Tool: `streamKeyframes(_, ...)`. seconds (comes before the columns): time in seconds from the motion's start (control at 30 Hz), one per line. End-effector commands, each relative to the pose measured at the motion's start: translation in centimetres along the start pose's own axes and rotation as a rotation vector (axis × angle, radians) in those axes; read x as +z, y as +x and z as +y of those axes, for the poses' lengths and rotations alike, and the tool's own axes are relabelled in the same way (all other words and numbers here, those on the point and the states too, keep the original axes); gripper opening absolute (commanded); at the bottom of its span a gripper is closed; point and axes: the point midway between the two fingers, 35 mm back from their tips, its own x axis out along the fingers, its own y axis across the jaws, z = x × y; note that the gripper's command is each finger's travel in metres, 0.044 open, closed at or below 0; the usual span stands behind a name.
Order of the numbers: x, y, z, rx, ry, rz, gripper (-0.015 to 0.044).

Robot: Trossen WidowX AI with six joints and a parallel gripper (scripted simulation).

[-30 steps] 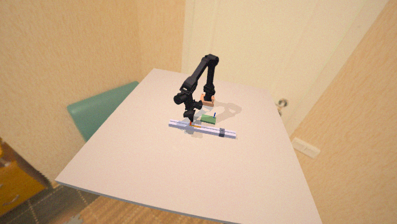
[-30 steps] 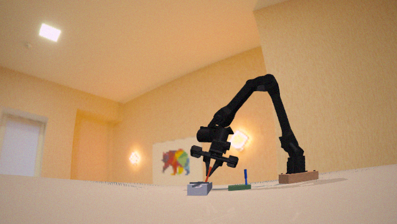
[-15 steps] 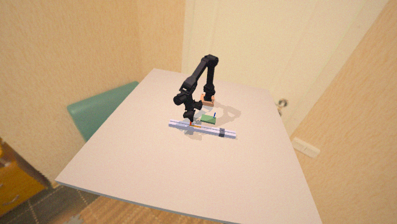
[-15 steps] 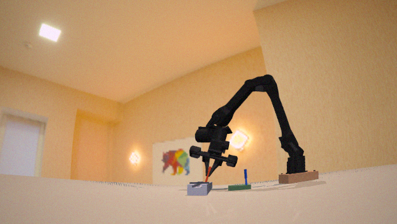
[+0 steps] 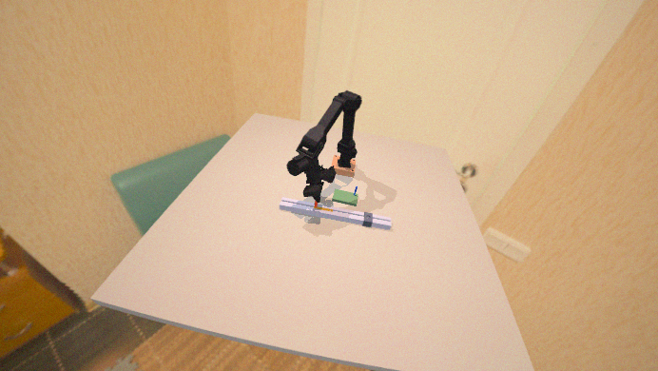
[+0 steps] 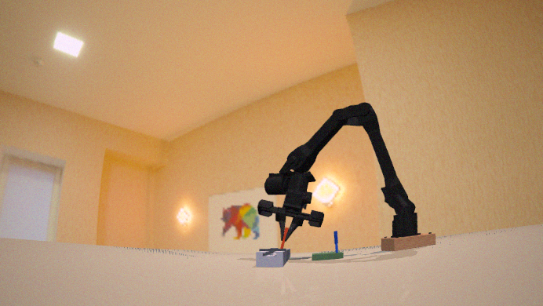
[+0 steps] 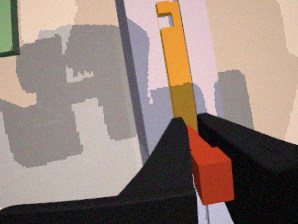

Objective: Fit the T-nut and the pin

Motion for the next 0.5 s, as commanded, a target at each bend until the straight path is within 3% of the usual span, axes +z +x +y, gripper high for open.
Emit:
streamKeyframes(0.0, -0.06, -0.1, -0.23, 0.006, 0.004, 0.004, -0.015)
streamKeyframes(0.47, -0.06, -0.09, -0.4, 0.033, 0.012, 0.004, -0.015)
